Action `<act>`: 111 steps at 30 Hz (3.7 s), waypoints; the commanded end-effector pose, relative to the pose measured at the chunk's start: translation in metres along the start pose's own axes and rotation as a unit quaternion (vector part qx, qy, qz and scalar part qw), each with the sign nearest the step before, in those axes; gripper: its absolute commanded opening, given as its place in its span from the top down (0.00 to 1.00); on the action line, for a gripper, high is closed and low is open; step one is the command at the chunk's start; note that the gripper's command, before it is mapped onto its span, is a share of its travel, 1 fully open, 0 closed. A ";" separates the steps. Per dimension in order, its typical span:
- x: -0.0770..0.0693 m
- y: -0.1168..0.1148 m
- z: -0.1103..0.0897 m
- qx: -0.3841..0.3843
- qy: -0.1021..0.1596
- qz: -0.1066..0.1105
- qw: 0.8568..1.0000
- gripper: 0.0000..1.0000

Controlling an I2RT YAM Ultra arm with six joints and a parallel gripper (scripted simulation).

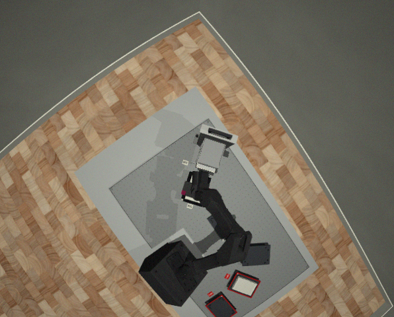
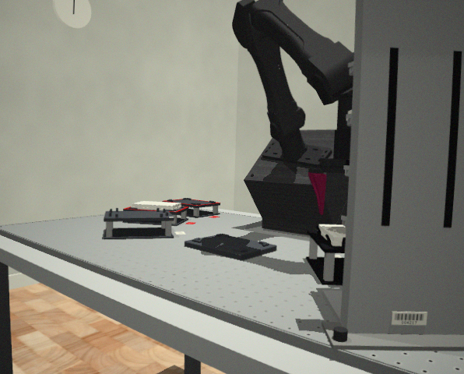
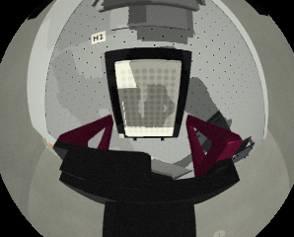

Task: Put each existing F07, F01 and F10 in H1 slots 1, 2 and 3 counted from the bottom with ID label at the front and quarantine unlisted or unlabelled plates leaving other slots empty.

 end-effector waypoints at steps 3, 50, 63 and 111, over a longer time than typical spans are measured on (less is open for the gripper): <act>0.002 0.000 0.004 0.001 -0.011 0.002 1.000 0.00; 0.037 0.001 0.005 0.001 -0.011 0.002 1.000 0.14; 0.034 0.001 0.005 0.001 -0.011 0.002 1.000 0.14; -0.008 0.001 0.004 0.001 -0.011 0.002 1.000 0.14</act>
Point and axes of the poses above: the point where the finger pads meet when closed, its own x axis out along the fingers, its own y axis across the jaws, z = x × y, the point moved 7 cm from there along -x, back along the fingers, and after that the axes turned 9 degrees about -x, right-handed, at the moved point
